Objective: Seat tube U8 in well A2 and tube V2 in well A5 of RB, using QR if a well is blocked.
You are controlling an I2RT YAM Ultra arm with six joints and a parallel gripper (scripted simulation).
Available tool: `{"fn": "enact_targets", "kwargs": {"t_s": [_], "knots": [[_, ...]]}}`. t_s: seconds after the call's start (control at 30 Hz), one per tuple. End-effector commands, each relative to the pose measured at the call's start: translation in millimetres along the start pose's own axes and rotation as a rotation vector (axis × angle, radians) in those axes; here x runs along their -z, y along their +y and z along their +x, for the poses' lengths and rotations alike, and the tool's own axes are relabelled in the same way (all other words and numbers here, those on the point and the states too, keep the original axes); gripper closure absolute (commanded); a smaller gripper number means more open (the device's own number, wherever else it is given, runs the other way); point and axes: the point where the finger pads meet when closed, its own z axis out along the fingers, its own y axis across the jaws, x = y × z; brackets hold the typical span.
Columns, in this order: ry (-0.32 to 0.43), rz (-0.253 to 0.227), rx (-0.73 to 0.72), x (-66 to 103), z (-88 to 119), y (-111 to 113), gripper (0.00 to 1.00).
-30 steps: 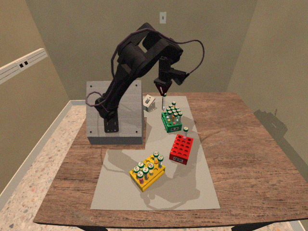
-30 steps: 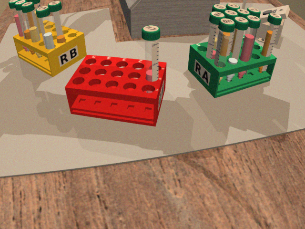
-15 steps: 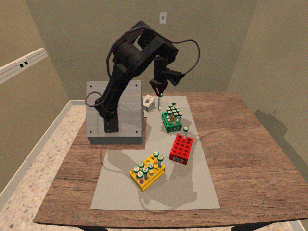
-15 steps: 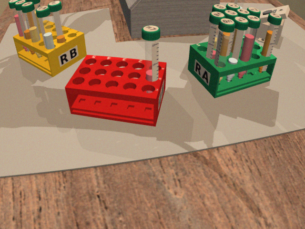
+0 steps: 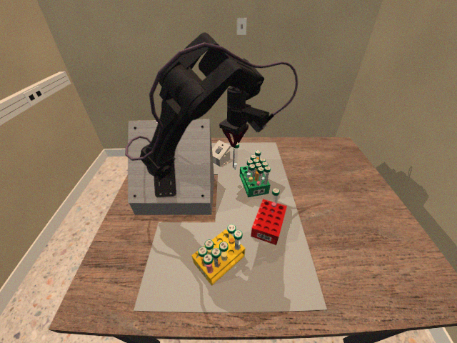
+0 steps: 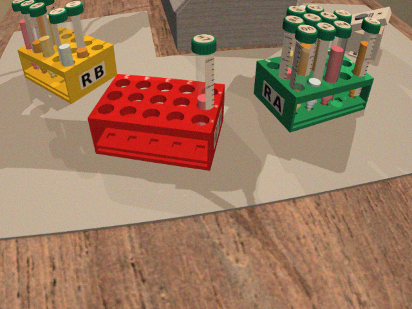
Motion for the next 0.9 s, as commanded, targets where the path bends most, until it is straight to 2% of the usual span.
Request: {"fn": "enact_targets", "kwargs": {"t_s": [0.0,0.2,0.3,0.77,0.87], "knots": [[-0.026,0.006,0.028,3.2,-11,-15,1.00],[-0.026,0.007,0.028,3.2,-24,-30,1.00],[-0.038,-0.001,0.042,6.8,-24,-30,1.00],[-0.025,0.008,0.029,3.3,-58,-66,1.00],[-0.037,0.000,0.042,6.9,-58,-66,1.00]]}}
